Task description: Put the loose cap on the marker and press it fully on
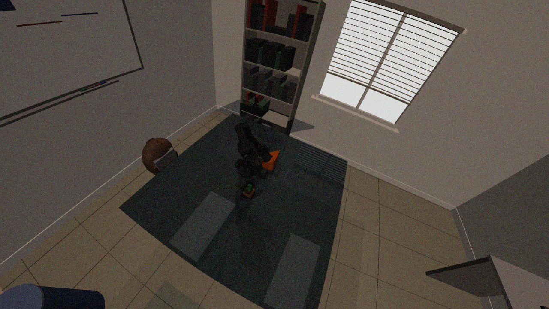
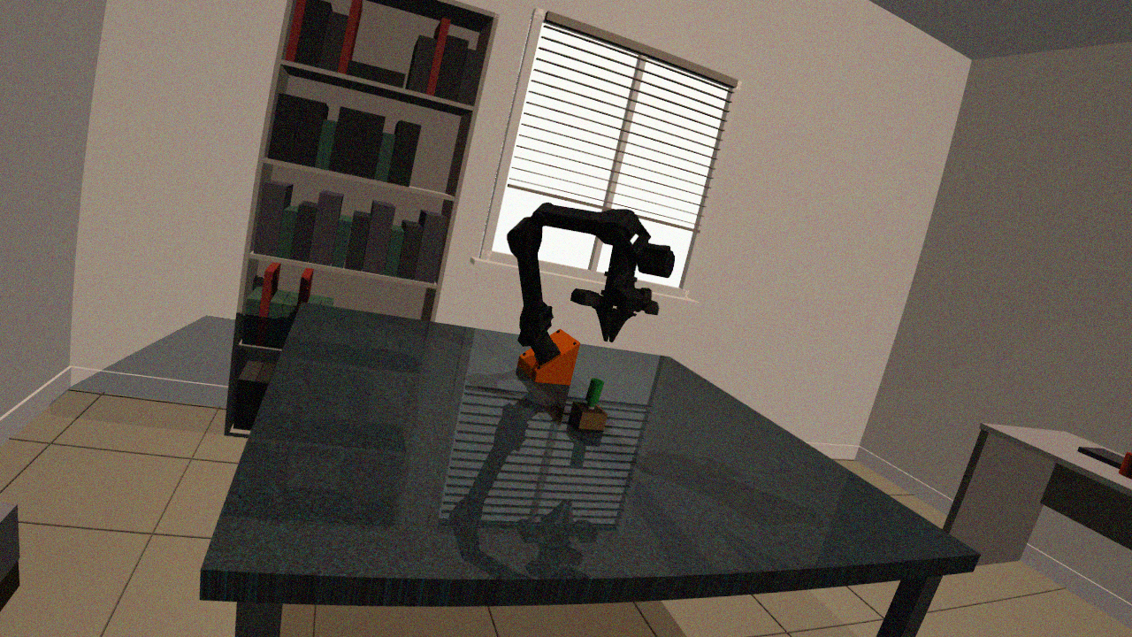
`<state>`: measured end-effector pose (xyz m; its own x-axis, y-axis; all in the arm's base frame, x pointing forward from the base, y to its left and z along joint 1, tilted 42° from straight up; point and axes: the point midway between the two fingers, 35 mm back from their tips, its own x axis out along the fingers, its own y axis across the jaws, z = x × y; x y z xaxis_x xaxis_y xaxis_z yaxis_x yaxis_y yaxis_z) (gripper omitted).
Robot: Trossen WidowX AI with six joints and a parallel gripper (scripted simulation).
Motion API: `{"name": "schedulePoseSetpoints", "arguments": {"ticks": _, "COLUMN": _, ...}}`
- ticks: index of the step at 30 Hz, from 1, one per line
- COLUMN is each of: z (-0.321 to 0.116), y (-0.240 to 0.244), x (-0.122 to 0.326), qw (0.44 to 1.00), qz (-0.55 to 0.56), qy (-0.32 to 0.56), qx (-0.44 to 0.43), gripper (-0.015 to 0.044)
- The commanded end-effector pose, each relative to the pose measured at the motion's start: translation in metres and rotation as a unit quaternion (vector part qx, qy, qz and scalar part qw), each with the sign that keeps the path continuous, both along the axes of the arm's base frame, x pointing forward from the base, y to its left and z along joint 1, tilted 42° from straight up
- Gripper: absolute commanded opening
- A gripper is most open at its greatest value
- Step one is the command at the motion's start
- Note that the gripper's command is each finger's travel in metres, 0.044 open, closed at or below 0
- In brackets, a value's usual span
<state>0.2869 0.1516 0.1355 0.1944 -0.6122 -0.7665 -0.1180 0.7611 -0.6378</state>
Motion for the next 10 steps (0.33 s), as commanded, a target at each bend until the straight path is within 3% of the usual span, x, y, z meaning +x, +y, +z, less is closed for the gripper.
{"name": "schedulePoseSetpoints", "arguments": {"ticks": 1, "z": 0.0018, "y": 0.001, "x": -0.0003, "qw": 1.0, "qz": -0.003, "qy": 0.0, "qx": 0.002, "gripper": 0.0131}}
{"name": "schedulePoseSetpoints", "arguments": {"ticks": 10, "z": 0.0018, "y": 0.001, "x": -0.0003, "qw": 1.0, "qz": -0.003, "qy": 0.0, "qx": 0.002, "gripper": 0.0368}}
